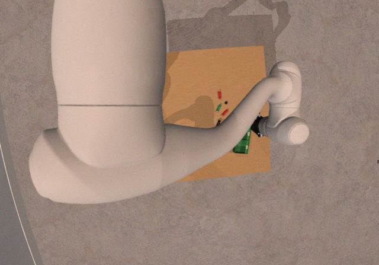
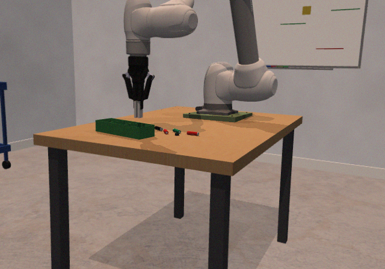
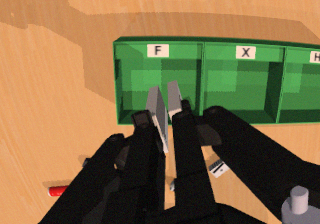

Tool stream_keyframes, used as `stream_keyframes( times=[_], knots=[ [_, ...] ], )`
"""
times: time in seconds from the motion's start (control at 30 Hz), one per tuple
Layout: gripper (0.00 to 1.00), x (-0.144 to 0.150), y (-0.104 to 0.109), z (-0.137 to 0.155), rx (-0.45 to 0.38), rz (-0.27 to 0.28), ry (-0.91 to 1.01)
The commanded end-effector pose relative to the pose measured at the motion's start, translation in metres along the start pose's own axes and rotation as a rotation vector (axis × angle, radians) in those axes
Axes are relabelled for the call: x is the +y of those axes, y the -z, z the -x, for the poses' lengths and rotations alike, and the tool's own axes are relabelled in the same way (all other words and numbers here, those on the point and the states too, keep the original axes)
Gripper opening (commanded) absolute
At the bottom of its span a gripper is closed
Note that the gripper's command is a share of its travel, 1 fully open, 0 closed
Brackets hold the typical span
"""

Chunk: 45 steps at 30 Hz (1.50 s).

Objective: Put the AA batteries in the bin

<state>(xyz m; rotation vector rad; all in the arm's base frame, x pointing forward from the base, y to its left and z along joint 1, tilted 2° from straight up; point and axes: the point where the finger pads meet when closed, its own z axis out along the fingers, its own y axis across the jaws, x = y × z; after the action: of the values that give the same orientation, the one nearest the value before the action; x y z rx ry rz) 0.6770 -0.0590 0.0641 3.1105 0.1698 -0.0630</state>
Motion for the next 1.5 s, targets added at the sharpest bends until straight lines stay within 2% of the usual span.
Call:
stream_keyframes(
  times=[0.0, 0.03, 0.47, 1.47],
  knots=[
    [0.05, -0.003, 0.003, -0.001, 0.003, -0.004, -0.004],
    [0.05, -0.003, 0.003, -0.001, 0.003, -0.004, -0.004],
    [0.05, -0.003, 0.111, -0.001, 0.003, -0.004, -0.004],
    [0.05, -0.003, 0.114, -0.001, 0.003, -0.004, -0.004]
  ],
)
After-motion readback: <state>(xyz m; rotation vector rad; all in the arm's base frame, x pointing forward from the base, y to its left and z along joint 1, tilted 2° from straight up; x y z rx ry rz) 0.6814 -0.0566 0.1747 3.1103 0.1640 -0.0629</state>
